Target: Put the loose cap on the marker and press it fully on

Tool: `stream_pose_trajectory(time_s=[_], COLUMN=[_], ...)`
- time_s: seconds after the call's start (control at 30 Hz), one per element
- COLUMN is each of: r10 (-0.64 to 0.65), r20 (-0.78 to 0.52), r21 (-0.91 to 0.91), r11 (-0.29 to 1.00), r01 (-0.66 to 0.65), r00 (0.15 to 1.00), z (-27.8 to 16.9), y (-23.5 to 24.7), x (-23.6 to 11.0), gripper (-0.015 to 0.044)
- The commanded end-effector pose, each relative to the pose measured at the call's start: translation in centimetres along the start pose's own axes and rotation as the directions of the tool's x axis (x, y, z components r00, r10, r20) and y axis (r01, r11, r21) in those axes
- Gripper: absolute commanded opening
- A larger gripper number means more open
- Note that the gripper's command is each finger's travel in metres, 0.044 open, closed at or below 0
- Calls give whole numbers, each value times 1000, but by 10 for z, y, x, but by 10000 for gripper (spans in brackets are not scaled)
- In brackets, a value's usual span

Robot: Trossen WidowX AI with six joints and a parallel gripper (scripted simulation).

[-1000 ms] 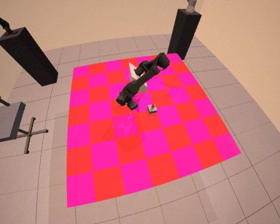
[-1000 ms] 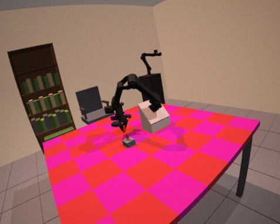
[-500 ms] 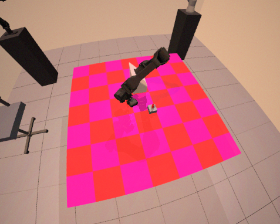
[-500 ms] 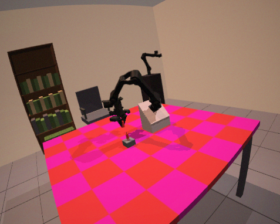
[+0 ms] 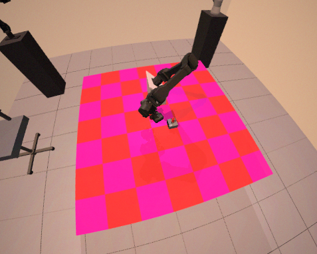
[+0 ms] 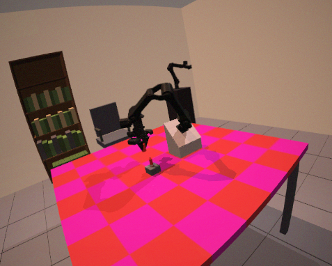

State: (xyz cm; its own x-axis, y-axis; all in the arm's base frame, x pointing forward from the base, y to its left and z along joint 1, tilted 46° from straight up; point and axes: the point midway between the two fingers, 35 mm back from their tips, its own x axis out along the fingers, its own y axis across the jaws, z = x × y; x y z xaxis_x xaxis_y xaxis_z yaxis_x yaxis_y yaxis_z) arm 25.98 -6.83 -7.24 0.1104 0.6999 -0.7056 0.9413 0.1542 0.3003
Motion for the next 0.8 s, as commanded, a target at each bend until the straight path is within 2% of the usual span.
stream_pose_trajectory(time_s=[0.0, 0.77], r10=[7, 12], r20=[6, -2], r21=[0, -2], r11=[1000, 1000], r01=[-7, -12], r00=[1000, 1000], z=[-8, -85], y=[13, 77], x=[-7, -32], gripper=[0, 0])
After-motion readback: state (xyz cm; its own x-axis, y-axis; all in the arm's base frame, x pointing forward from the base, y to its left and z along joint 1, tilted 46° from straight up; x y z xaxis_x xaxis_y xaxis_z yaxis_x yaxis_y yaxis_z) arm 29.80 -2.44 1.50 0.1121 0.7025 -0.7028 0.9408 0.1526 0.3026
